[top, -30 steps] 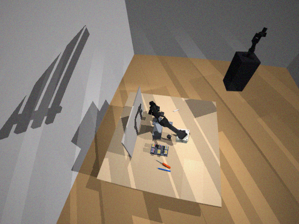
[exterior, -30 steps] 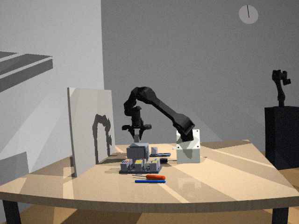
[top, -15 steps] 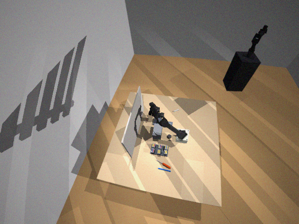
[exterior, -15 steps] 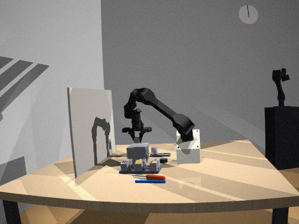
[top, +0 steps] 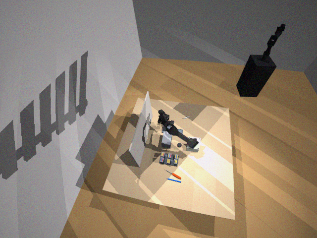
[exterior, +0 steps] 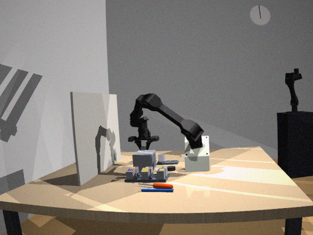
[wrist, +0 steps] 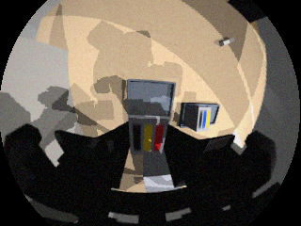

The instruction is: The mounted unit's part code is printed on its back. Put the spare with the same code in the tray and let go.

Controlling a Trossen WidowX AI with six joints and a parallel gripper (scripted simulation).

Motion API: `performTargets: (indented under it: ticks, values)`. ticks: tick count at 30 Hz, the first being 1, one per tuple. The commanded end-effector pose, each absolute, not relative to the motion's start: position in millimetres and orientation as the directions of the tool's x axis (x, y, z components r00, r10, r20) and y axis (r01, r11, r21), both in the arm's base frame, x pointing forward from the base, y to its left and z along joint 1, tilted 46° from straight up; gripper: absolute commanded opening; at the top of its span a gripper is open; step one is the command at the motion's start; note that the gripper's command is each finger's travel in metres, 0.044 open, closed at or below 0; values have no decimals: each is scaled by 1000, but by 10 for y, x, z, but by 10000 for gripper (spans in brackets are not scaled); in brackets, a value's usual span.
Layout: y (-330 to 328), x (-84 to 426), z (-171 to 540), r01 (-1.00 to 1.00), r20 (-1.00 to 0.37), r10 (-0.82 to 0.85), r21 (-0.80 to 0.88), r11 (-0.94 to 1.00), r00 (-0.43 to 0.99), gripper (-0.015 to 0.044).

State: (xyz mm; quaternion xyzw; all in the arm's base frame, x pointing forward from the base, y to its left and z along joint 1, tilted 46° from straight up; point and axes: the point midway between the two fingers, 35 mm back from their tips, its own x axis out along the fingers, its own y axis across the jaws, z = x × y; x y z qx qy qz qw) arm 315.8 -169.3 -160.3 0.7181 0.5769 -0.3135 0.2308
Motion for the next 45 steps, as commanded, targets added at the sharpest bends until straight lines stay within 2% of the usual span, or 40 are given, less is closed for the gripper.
performTargets:
  ticks: [1, 45]
  values:
    - [-1630, 3138, -1649, 972, -710, 691, -42, -231, 134, 0]
    - [-1291, 3135, -1918, 972, -705, 696, -42, -230, 134, 0]
